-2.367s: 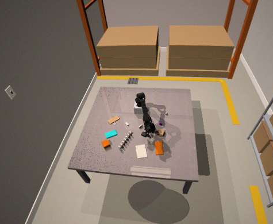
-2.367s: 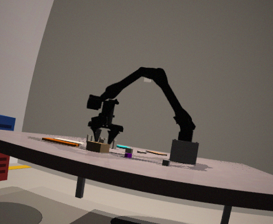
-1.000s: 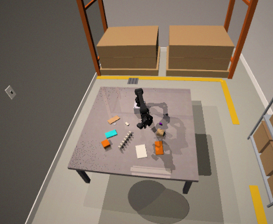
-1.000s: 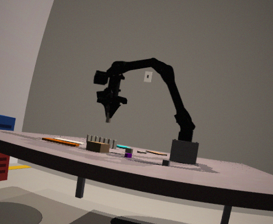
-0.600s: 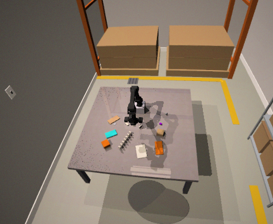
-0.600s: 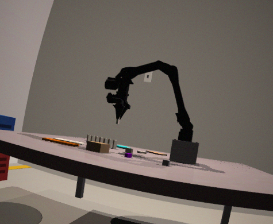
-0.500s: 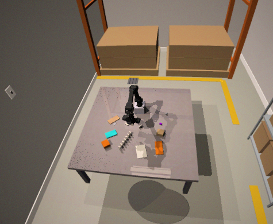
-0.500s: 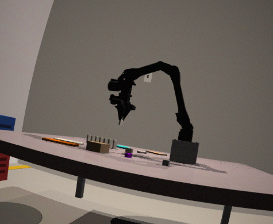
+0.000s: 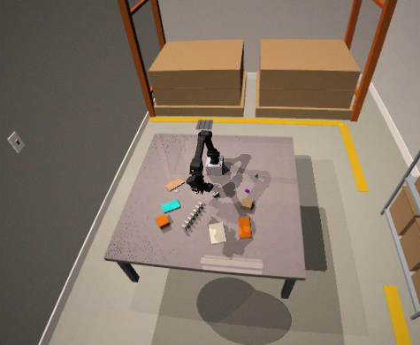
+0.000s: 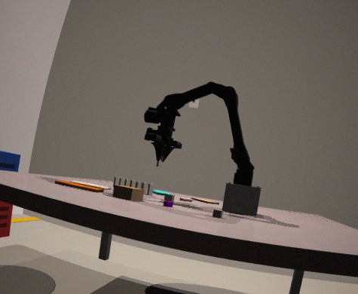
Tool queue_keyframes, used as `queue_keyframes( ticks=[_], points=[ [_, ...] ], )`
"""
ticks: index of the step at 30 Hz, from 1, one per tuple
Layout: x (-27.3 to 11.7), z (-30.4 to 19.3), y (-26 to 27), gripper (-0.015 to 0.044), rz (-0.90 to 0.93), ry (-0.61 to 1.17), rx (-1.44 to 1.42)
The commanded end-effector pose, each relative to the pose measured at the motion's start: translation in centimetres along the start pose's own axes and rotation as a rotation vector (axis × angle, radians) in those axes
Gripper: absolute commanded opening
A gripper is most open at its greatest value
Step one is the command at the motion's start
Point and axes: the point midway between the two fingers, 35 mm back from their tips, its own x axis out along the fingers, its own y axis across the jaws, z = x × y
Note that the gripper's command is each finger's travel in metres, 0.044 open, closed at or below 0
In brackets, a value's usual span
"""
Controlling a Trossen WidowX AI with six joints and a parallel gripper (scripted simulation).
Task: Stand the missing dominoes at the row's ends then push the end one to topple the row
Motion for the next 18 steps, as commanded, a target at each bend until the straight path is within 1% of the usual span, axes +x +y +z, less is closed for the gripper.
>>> queue_keyframes(
  ticks=[1, 13, 15, 18],
  points=[
    [3.1, 0.0, -0.1, 0.0107, -0.008, 0.018, 0.008],
    [11.0, -0.6, -0.3, 0.0107, -0.009, 0.018, 0.008],
    [11.8, -0.8, -0.3, 0.0107, -0.009, 0.019, 0.008],
    [11.9, -0.8, -0.3, 0.0107, -0.009, 0.019, 0.008]
  ],
)
